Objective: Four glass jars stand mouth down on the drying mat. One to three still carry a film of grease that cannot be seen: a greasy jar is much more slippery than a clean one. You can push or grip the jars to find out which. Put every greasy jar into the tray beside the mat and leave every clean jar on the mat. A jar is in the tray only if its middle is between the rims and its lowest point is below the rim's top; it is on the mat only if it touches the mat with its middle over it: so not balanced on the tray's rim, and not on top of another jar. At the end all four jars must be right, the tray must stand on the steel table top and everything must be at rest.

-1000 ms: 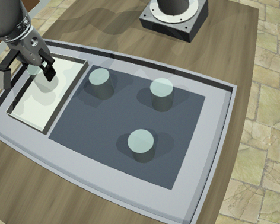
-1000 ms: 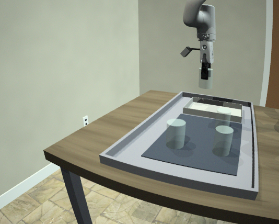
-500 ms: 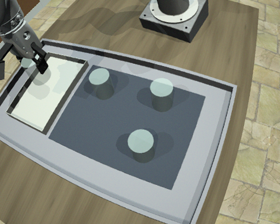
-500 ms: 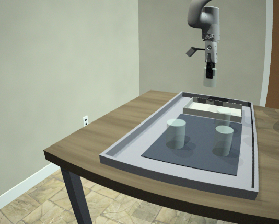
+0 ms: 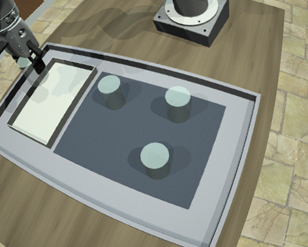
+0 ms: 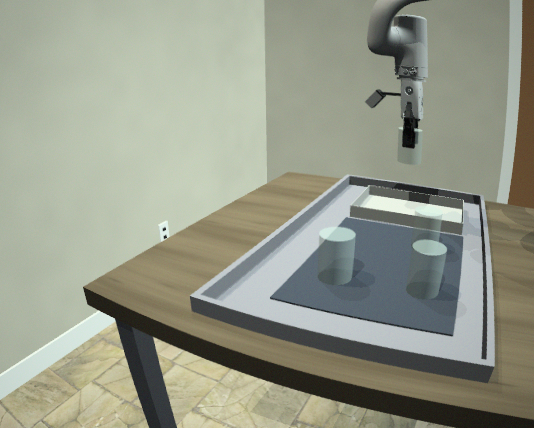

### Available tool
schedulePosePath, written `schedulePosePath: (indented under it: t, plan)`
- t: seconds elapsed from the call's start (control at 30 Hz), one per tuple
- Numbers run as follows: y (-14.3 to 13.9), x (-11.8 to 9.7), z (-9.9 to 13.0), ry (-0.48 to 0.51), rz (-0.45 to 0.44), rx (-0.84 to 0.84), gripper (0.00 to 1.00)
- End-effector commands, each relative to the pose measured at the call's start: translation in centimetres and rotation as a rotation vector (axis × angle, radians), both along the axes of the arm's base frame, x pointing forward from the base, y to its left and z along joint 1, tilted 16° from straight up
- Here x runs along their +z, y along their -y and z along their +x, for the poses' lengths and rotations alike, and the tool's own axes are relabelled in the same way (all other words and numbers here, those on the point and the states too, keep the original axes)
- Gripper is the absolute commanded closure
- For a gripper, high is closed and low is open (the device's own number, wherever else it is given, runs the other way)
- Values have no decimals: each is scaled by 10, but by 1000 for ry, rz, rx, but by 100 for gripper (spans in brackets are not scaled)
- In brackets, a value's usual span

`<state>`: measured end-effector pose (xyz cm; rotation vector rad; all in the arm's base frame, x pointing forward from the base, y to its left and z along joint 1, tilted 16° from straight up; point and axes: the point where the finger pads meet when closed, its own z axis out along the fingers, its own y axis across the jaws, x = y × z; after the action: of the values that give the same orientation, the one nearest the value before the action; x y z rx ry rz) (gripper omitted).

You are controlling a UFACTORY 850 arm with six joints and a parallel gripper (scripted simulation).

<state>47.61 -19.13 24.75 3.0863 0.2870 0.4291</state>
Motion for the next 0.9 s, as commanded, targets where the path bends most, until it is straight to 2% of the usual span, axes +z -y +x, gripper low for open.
schedulePosePath:
  t: [0.0, 0.3, 0.7, 0.87]
  plan:
    - [16, 0, -2, 3, 1, 1, 100]
    - [39, -1, -5, 3, 1, 1, 100]
    - [39, -1, -5, 3, 1, 1, 100]
    - [39, -14, -1, 3, 1, 1, 100]
